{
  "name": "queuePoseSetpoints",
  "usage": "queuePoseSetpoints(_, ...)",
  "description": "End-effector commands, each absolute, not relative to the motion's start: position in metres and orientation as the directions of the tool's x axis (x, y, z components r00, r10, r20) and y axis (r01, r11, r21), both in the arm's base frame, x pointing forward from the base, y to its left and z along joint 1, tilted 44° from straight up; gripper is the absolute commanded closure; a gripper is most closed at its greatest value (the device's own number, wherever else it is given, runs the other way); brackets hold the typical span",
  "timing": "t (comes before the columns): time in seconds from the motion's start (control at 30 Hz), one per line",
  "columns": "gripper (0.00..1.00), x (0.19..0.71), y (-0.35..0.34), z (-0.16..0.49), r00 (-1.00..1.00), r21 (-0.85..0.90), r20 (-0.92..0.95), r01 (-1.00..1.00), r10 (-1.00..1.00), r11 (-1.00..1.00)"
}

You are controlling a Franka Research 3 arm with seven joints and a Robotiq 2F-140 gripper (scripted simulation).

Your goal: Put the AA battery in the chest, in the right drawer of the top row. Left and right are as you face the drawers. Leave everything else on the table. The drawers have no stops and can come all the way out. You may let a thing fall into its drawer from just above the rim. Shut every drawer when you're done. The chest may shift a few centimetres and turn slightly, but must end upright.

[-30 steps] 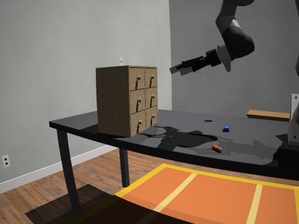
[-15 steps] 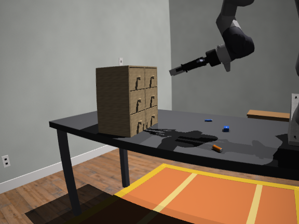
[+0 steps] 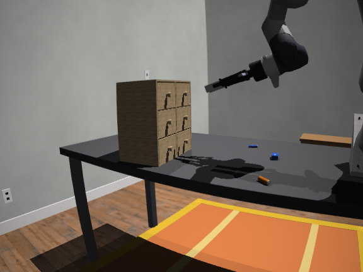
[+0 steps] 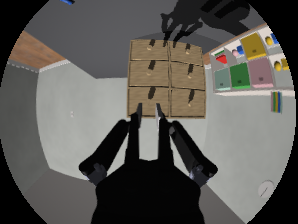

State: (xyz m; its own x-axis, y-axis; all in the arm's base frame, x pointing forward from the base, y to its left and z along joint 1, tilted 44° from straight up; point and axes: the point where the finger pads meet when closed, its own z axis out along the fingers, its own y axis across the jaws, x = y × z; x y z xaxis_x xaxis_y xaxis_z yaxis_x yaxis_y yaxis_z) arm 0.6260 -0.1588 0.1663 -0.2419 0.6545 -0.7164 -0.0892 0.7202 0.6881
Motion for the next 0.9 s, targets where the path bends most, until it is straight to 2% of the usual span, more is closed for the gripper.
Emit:
queuePoseSetpoints(0.0,0.72,0.632,-0.158,0.165,-0.240,0.684,-0.720,-0.089,0.651,0.724)
queuePoseSetpoints(0.43,0.72,0.673,-0.149,0.162,-0.240,0.684,-0.720,-0.089,0.651,0.724)
queuePoseSetpoints(0.87,0.72,0.689,-0.146,0.161,-0.240,0.684,-0.720,-0.089,0.651,0.724)
